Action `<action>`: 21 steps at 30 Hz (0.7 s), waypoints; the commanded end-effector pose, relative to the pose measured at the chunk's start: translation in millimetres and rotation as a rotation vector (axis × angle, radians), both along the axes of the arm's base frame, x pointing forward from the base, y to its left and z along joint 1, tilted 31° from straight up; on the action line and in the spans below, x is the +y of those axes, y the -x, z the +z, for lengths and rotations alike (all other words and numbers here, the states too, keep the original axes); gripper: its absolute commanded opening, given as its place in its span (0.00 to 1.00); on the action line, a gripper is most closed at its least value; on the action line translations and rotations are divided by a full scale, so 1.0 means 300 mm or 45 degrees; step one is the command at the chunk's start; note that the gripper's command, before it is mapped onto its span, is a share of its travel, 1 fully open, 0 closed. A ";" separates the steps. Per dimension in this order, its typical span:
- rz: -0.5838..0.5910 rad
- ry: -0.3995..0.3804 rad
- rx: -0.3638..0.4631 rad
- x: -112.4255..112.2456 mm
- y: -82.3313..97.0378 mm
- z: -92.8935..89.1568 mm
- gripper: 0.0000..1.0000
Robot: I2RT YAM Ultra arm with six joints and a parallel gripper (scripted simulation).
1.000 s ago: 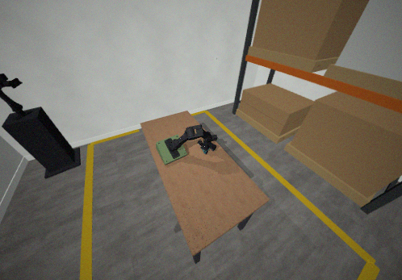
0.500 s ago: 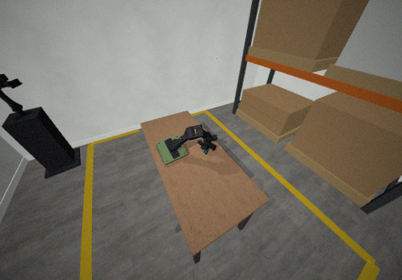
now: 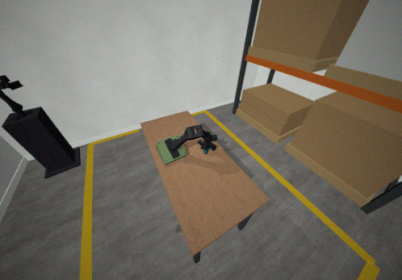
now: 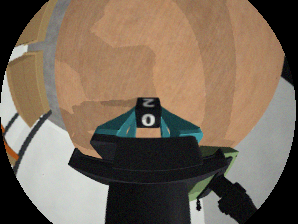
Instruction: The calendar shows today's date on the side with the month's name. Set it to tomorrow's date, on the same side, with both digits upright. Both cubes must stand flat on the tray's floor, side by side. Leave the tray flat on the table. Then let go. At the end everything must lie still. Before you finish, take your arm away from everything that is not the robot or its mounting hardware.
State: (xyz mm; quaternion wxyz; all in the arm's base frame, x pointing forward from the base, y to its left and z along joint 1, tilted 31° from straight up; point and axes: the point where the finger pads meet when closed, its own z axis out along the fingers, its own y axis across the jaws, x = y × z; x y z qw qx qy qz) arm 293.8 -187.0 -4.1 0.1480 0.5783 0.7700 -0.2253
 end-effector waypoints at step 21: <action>0.005 0.002 -0.010 0.150 -0.014 0.249 0.27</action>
